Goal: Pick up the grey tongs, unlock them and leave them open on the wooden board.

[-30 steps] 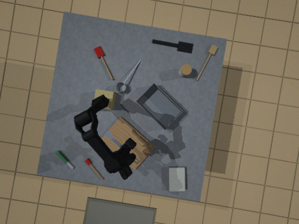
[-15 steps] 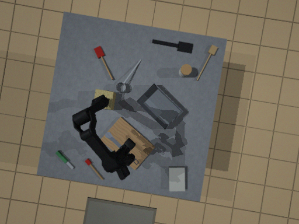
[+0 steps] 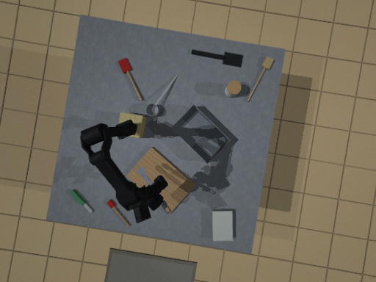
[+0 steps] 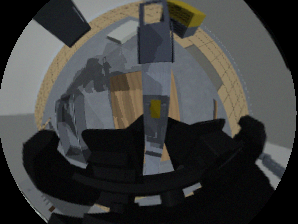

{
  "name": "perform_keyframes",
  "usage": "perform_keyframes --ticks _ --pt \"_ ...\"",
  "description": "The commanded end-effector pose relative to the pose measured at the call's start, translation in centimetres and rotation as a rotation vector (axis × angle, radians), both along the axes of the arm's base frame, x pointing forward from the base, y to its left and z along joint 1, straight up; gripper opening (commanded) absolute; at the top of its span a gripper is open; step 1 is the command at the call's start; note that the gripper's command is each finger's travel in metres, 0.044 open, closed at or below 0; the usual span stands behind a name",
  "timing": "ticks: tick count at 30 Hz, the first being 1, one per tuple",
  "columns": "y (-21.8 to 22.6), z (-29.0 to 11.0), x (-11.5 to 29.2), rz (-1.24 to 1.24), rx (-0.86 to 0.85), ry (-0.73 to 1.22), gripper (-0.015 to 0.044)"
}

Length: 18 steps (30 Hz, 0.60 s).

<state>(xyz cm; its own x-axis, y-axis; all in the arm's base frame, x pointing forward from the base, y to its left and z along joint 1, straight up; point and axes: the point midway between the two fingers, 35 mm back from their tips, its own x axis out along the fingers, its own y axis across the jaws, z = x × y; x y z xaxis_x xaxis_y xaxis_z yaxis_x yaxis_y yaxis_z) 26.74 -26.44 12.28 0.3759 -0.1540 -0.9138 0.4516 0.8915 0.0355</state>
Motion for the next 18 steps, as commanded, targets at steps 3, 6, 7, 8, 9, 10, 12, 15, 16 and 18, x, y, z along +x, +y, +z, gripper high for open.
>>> perform_keyframes --ticks 3,6,7,8,9,10,12,15,16,18 --pt "-0.2 1.0 -0.2 -0.017 -0.045 -0.127 -0.015" --pt "-0.2 1.4 -0.3 -0.02 -0.07 -0.187 -0.015" --pt "-0.2 1.5 -0.3 -0.021 -0.078 -0.207 -0.015" --pt "-0.2 1.7 -0.4 -0.021 -0.087 -0.227 -0.015" --pt "-0.2 1.8 -0.4 -0.022 -0.096 -0.246 -0.015" --pt "-0.2 2.0 -0.5 -0.022 -0.105 -0.265 -0.015" --pt "-0.2 2.3 -0.6 -0.021 -0.123 -0.304 -0.015" --pt "-0.1 2.8 -0.8 -0.019 -0.151 -0.36 -0.015" --pt "-0.1 2.9 -0.9 -0.018 -0.16 -0.379 -0.015" --pt "0.1 3.2 -1.1 -0.014 -0.18 -0.415 -0.015"
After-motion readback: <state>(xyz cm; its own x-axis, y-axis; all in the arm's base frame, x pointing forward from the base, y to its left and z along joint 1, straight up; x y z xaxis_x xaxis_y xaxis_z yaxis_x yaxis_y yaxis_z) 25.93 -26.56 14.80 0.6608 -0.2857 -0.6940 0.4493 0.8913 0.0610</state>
